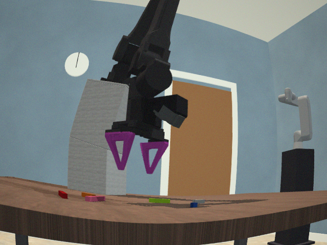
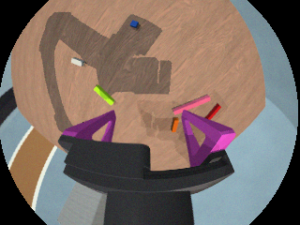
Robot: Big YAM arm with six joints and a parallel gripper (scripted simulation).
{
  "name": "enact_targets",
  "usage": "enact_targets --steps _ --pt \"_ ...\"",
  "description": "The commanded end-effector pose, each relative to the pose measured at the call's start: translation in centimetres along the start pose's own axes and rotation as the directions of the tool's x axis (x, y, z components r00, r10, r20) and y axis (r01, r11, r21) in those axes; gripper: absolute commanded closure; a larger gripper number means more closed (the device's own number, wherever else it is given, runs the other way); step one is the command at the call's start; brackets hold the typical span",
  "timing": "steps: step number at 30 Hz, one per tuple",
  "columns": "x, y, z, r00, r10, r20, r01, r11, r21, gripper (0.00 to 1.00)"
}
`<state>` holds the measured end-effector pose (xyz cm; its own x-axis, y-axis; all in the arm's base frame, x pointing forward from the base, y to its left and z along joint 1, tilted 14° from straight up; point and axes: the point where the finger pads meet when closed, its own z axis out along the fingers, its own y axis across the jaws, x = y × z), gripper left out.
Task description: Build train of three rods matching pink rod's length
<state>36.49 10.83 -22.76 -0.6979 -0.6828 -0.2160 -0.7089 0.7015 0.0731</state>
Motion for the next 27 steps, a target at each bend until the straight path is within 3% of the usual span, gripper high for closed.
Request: enact_targets --steps 1,3,4,7,8,11,12,18,19,22,23,25,26,27 --pt "-1.5 0.3 -0.8 0.993 -0.114 0.034 0.114 0.993 0.017 0.00" --pt "-1.1 0.5 -0.4 0.993 -0.112 0.026 0.112 0.994 0.011 0.00" --pt "-1.8 0.7 -0.9 0.979 -0.201 0.033 0.200 0.979 0.022 0.00" --pt "-1.2 0.0 -0.8 0.984 -0.178 0.030 0.178 0.984 0.022 0.00" --pt "-2.0 1.1 -0.9 0.959 -0.282 0.031 0.282 0.959 0.024 0.00" --pt "-1.8 1.1 -0.6 0.960 -0.279 0.028 0.279 0.960 0.018 0.00" --pt "-2.2 1.5 -0.9 0.933 -0.357 0.030 0.357 0.934 0.025 0.00" --pt "-1.7 1.3 -0.6 0.912 -0.409 0.022 0.409 0.912 0.022 0.00" --pt "-2.5 2.1 -0.9 0.872 -0.488 0.027 0.487 0.873 0.029 0.00" --pt "-2.3 2.0 -0.7 0.876 -0.481 0.025 0.481 0.876 0.024 0.00" --pt "-2.7 2.4 -0.9 0.839 -0.544 0.027 0.543 0.839 0.030 0.00" --pt "-2.6 2.4 -0.8 0.841 -0.541 0.026 0.540 0.841 0.029 0.00" --pt "-2.8 2.7 -0.9 0.805 -0.592 0.024 0.592 0.806 0.031 0.00" --pt "-2.7 2.8 -0.8 0.806 -0.592 0.024 0.591 0.806 0.028 0.00"
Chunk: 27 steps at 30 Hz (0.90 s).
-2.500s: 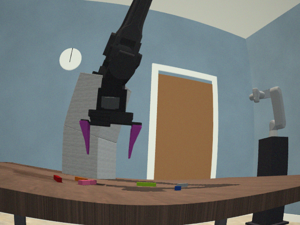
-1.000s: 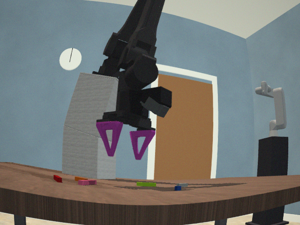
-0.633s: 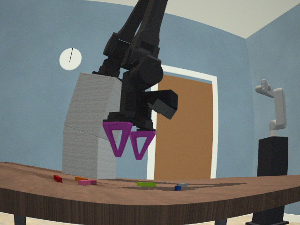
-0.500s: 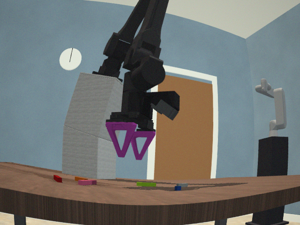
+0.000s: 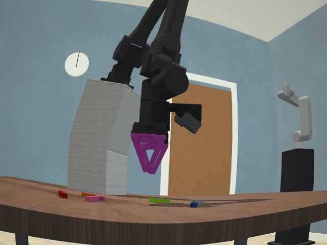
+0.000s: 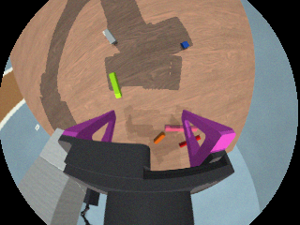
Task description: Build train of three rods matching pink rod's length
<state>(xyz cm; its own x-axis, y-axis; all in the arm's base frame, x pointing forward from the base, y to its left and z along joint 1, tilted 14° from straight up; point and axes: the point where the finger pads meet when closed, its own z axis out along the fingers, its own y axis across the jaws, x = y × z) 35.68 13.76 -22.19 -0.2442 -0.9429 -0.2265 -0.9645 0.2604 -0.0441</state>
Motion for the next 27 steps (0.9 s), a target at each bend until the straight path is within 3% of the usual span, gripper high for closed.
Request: enact_targets --steps 1,13,27 --pt "-1.4 -0.4 -0.9 0.987 -0.158 0.019 0.158 0.987 0.034 0.00" --pt "-2.2 0.5 -0.7 0.923 -0.385 0.012 0.385 0.922 0.031 0.00" --pt "-1.9 0.1 -0.8 0.921 -0.390 0.010 0.389 0.921 0.035 0.00"
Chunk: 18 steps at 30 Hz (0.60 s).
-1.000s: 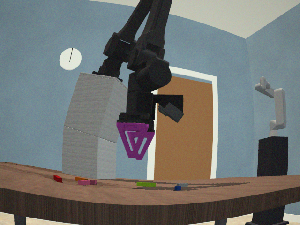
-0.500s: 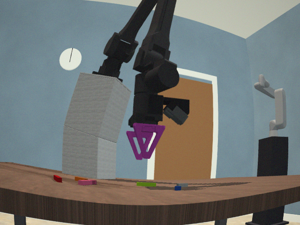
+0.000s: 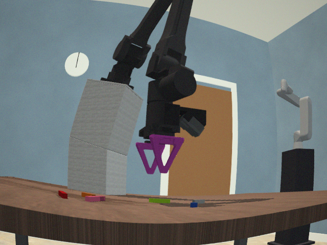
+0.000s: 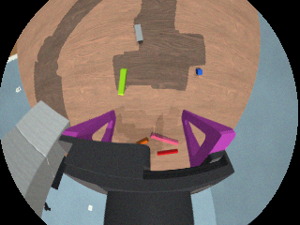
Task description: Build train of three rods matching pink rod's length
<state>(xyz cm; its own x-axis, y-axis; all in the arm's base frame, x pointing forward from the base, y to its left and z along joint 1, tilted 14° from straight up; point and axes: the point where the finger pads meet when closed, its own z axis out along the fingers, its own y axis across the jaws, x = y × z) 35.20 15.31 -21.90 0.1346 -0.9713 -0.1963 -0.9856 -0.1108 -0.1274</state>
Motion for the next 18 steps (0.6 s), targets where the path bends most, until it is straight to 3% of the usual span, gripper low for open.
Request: enact_targets --steps 1,18 --pt "-0.20 -0.86 -0.81 1.000 -0.017 0.008 0.017 0.999 0.033 0.00" --pt "-0.20 -0.86 -0.81 1.000 -0.013 0.008 0.013 0.999 0.033 0.00"
